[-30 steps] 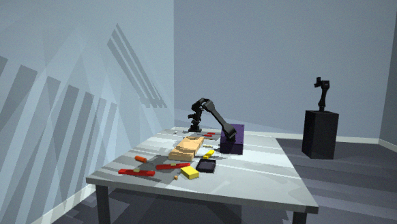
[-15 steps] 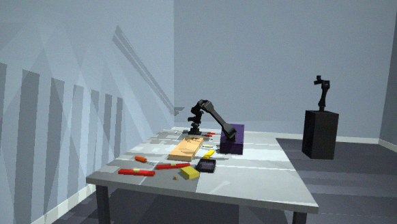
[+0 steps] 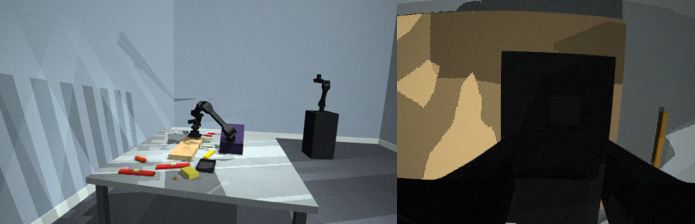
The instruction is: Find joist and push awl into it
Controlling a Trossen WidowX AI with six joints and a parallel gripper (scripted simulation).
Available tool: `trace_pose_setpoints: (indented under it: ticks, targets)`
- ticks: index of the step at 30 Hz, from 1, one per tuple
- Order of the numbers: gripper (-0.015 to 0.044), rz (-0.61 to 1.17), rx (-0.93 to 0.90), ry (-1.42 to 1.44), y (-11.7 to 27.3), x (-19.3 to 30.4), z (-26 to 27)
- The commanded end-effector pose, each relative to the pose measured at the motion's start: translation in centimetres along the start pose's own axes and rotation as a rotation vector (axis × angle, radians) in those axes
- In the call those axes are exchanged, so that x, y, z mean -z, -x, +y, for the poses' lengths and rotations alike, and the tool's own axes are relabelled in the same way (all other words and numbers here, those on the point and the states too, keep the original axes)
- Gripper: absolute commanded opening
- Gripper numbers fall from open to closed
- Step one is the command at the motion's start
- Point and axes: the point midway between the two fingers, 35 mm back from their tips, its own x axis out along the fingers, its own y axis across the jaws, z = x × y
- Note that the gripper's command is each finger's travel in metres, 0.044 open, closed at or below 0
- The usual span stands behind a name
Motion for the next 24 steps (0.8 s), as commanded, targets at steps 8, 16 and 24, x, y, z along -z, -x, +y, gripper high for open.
trace_pose_setpoints:
  ticks: [8, 16, 24]
  targets:
    - [0.0000, -0.006, -0.003, -0.004, -1.4, 0.3, 0.1]
    - [0.0000, -0.006, -0.004, -0.004, -1.8, 0.4, 0.4]
    - [0.0000, -0.006, -0.004, -0.005, -1.8, 0.4, 1.5]
